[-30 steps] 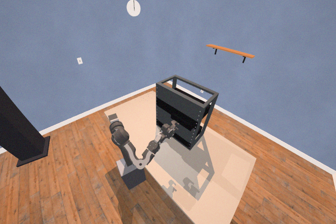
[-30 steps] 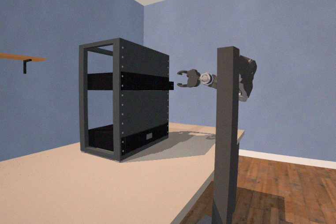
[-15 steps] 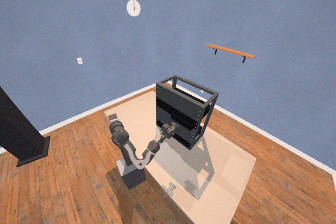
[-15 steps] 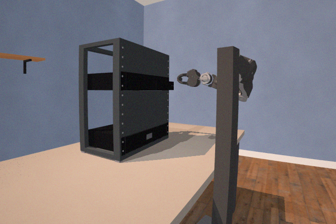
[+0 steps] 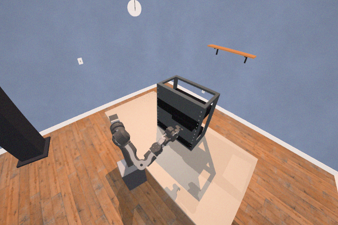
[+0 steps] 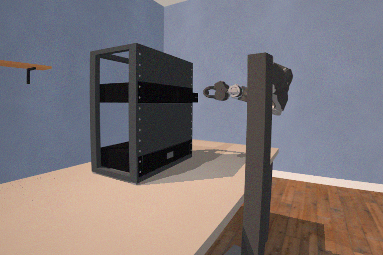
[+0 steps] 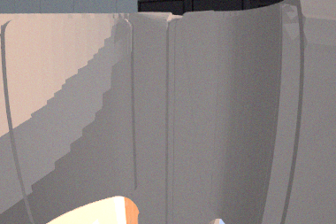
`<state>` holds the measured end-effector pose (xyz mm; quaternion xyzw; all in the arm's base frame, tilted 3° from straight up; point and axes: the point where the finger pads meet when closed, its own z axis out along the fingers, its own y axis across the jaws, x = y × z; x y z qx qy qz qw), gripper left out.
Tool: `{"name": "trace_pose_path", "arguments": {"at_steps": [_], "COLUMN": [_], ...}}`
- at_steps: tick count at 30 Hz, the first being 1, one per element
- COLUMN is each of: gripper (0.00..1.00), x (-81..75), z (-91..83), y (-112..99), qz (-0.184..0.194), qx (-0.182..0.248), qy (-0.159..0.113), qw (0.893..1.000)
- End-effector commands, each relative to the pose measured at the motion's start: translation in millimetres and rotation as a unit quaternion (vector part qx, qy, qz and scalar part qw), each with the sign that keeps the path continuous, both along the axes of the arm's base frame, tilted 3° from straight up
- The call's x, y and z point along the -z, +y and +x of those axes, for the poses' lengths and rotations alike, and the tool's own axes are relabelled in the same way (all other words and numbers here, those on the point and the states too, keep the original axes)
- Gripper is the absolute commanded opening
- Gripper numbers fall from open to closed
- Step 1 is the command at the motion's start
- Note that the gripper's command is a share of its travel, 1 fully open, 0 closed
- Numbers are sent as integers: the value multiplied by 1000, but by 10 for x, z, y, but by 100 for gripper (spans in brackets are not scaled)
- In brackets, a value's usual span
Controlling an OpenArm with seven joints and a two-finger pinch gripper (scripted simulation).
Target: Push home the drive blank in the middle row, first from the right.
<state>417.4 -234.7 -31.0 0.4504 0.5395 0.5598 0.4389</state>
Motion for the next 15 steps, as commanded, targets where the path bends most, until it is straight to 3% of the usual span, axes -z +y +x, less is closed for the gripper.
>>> {"name": "trace_pose_path", "arguments": {"at_steps": [1, 10, 15], "gripper": [0, 0, 0], "x": [-46, -32, -36], "z": [19, 69, 211], "y": [-47, -118, -83], "qz": [-3, -3, -3], "qx": [-14, -14, -15], "qy": [-12, -12, -12], "qw": [1000, 1000, 1000]}}
